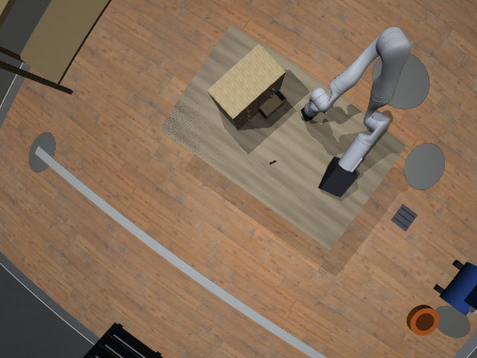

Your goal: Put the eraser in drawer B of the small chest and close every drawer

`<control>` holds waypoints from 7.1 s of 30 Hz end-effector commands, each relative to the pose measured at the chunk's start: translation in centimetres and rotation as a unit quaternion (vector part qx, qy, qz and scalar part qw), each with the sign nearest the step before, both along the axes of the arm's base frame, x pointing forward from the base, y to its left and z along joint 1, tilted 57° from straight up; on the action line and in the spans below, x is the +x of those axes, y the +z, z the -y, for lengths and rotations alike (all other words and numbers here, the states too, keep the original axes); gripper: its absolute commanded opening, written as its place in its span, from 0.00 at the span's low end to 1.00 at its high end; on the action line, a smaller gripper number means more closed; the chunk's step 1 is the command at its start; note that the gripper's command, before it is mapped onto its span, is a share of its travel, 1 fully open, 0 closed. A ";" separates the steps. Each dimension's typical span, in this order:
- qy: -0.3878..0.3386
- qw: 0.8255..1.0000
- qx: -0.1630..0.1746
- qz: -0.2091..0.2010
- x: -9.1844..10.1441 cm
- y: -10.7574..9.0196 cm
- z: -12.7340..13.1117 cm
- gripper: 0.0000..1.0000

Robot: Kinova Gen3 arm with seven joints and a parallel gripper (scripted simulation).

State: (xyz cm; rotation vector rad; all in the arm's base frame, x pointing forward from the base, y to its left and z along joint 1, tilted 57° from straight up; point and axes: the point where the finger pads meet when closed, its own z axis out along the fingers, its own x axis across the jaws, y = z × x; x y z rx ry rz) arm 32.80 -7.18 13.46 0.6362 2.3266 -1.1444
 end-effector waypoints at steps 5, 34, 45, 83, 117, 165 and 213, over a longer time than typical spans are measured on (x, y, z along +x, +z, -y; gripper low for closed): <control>0.000 1.000 0.001 0.003 0.0 -0.1 0.0 0.75; 0.000 1.000 0.002 0.004 0.1 -0.2 -0.1 0.75; 0.000 1.000 0.002 0.004 0.1 -0.2 -0.1 0.75; -0.001 1.000 0.000 0.002 0.1 -0.9 1.0 0.75; 0.000 1.000 0.002 0.003 0.5 -1.4 1.5 0.45; 0.000 1.000 0.002 0.004 -1.4 4.0 -6.4 0.45; 0.028 0.999 -0.008 -0.038 -1.0 3.6 -7.1 0.45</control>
